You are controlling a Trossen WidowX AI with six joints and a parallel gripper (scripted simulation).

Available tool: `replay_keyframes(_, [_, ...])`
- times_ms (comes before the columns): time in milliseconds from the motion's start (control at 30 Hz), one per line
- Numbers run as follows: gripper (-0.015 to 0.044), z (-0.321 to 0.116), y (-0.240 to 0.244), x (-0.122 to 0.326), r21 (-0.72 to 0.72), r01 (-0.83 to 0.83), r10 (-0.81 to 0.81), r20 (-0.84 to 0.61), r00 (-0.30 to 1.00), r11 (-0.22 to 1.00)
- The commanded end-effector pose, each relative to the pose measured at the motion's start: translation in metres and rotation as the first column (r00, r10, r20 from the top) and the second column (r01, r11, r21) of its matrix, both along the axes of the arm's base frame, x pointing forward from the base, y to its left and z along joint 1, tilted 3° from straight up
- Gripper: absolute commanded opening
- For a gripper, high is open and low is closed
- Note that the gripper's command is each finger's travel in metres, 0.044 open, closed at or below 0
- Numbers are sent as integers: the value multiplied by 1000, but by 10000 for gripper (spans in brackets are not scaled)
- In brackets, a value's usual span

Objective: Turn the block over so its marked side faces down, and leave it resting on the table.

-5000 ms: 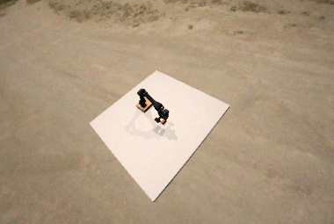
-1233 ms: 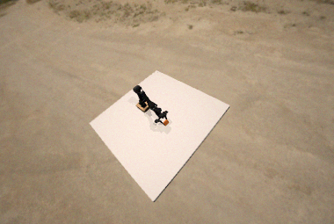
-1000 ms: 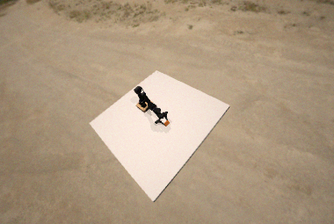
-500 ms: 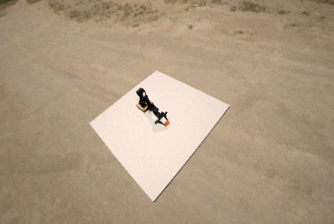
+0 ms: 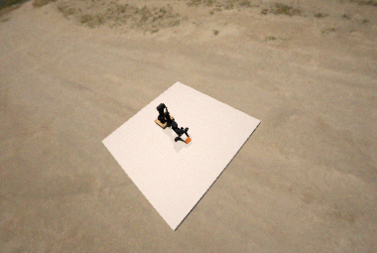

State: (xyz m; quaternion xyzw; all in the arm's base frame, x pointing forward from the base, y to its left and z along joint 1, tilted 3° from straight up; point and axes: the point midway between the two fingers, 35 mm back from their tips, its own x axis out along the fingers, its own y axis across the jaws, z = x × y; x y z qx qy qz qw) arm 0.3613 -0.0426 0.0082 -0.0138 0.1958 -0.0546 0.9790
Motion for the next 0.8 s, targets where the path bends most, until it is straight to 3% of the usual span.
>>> replay_keyframes(0, [0, -3, 1, -3, -2, -5, 5, -6, 1000, 1000])
replay_keyframes(333, [0, -3, 1, -3, -2, -5, 5, -6, 1000, 1000])
replay_keyframes(767, [341, -3, 1, -3, -2, -5, 5, -6, 1000, 1000])
